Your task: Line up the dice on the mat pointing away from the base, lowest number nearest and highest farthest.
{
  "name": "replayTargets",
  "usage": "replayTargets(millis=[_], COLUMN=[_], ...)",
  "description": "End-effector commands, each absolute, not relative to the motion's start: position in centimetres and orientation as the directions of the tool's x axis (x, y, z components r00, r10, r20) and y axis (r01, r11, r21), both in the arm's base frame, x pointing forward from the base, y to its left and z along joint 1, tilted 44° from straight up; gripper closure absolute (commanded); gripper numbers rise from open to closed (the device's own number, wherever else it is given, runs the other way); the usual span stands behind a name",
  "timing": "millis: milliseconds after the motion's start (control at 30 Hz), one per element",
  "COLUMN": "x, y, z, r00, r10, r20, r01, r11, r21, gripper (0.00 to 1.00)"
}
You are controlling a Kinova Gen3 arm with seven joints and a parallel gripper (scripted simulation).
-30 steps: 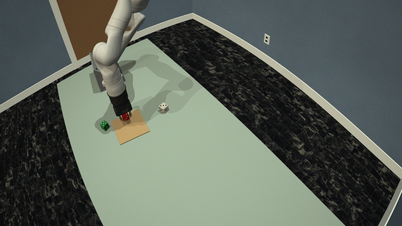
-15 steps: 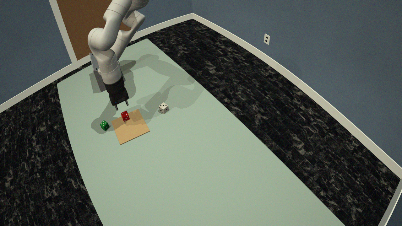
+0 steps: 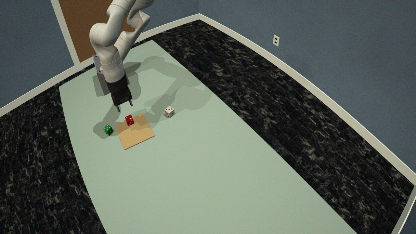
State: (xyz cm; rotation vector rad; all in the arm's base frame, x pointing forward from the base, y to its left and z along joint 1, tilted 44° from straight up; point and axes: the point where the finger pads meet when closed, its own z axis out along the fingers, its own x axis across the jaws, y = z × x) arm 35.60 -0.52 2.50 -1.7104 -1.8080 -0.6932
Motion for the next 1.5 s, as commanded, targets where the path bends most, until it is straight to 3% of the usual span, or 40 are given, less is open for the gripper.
replayTargets(millis=[0, 533, 667, 933, 967, 1467], x=[35.6, 35.9, 38.5, 39.3, 39.3, 39.3], y=[-0.6, -0.2, 5.4, 12.2, 12.2, 12.2], z=[2.5, 2.9, 8.1, 13.8, 13.8, 13.8], r00=[-0.038, -0.05, -0.201, -0.361, -0.361, -0.361], r10=[0.715, 0.715, 0.7, 0.658, 0.658, 0.658], r20=[0.698, 0.697, 0.685, 0.661, 0.661, 0.661], r01=[0.998, 0.998, 0.979, 0.932, 0.932, 0.932], r11=[0.056, 0.063, 0.168, 0.285, 0.285, 0.285], r21=[-0.002, 0.006, 0.115, 0.225, 0.225, 0.225], gripper=[0.0, 0.0, 0.0, 0.0, 0.13, 0.13])
